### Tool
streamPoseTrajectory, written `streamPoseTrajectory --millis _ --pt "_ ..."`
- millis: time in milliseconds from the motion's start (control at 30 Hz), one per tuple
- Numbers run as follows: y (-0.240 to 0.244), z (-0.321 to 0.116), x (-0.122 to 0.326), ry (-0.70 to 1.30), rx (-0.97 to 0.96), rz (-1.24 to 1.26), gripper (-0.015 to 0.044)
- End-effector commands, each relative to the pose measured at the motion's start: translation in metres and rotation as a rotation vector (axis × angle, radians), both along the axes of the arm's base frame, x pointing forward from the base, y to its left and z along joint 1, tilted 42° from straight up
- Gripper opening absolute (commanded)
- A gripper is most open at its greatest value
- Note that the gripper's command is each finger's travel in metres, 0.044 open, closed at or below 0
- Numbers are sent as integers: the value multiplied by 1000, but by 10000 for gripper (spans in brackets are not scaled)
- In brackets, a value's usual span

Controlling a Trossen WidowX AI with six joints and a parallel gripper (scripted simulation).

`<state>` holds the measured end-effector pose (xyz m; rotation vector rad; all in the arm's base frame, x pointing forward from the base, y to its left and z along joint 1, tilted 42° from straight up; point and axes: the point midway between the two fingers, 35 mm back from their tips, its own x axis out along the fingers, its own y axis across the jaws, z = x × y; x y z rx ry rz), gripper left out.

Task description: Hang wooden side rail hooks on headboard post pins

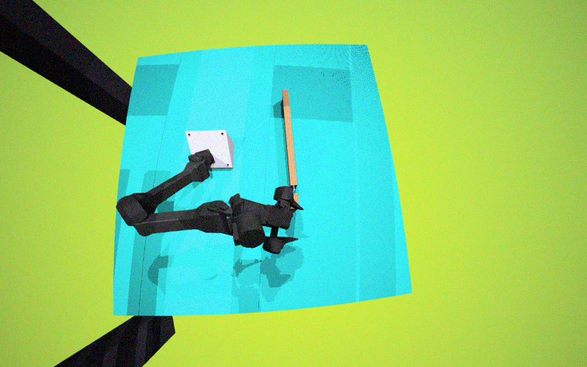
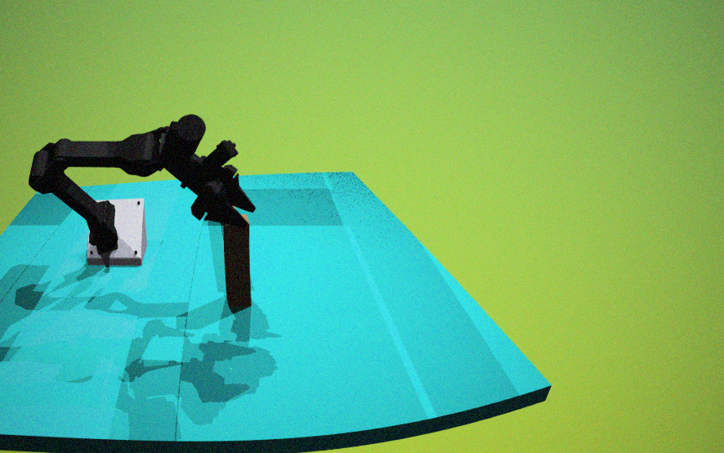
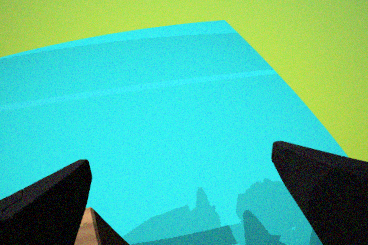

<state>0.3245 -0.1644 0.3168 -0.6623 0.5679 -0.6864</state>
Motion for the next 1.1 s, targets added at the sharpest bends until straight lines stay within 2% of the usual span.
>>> streamPoseTrajectory --millis 0,167,267,533,933,1000,1067 --pt "33 -16 19 5 66 84 440" --pt "44 -37 22 192 -28 131 440" --pt "49 -54 18 373 -139 168 440" --pt "72 -109 -12 1169 -647 383 440" --pt "75 -137 -59 2322 -1335 756 440" --pt "76 -138 -63 2453 -1403 803 440" --pt "76 -138 -64 2469 -1412 809 440"
